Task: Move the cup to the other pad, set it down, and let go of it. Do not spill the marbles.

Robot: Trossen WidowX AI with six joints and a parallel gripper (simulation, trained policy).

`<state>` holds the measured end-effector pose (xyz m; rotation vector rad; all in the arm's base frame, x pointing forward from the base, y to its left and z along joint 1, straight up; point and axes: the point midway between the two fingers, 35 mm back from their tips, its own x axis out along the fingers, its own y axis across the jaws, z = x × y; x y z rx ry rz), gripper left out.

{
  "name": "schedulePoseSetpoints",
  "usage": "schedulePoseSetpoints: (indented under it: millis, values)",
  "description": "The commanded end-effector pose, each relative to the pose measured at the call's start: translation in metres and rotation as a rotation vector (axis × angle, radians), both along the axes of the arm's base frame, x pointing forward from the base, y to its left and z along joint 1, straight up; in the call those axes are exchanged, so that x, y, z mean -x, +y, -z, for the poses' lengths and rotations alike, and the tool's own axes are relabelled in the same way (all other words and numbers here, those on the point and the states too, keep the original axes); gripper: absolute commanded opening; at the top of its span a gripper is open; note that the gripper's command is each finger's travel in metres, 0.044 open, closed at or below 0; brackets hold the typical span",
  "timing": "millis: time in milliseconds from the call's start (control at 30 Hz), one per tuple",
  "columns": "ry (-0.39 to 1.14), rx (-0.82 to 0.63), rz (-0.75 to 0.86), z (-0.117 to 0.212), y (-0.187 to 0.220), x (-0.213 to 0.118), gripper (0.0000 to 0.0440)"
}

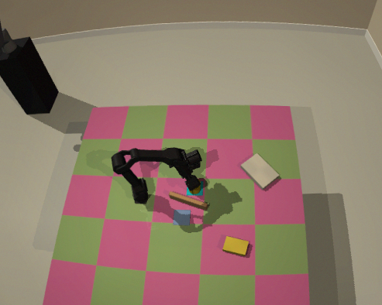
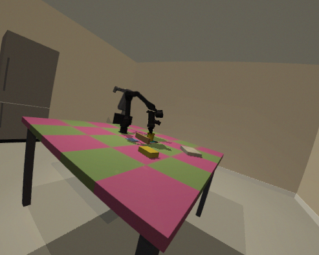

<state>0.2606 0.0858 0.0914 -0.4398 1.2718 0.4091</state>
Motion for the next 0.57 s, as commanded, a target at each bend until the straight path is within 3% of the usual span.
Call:
schedulePoseSetpoints:
  millis: [0, 367, 533]
  values:
    - [-0.007, -0.019, 0.01, -0.006, -0.001, 0.004, 0.02]
    - [-0.078, -0.068, 0.028, -0.037, -0.002, 0.008, 0.0255]
    - [-0.117, -0.084, 0.038, -0.053, -0.005, 0.007, 0.0336]
